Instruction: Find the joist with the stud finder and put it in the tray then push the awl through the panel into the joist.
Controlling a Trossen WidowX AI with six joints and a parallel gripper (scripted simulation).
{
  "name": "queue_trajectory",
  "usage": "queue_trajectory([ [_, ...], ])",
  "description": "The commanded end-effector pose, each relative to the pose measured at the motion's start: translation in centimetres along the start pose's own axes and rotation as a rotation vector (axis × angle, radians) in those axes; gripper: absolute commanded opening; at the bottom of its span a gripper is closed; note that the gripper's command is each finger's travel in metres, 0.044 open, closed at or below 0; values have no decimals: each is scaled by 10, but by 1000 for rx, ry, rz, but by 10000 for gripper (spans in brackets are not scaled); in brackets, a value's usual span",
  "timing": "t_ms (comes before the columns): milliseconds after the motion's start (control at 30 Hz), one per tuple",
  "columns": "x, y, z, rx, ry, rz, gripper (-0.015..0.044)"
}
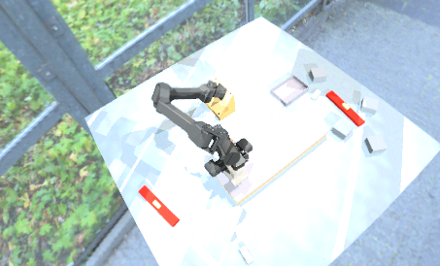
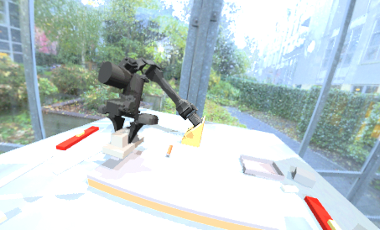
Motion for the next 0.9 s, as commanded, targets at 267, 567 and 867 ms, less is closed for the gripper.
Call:
queue_trajectory([
  [267, -5, 18, 3, 5, -5, -6, 0],
  [567, -9, 32, 3, 3, -5, -6, 0],
  [867, -12, 41, 4, 2, -5, -7, 0],
])
Point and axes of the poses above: the point midway between the two fingers, 35 mm back from their tips, its own y axis out along the fingers, its own z axis across the jaws, x = y × z, the point moved 6 cm from there along -y, back along the fingers, and after that the axes turned 11 degrees about -y, right-handed, at the moved point
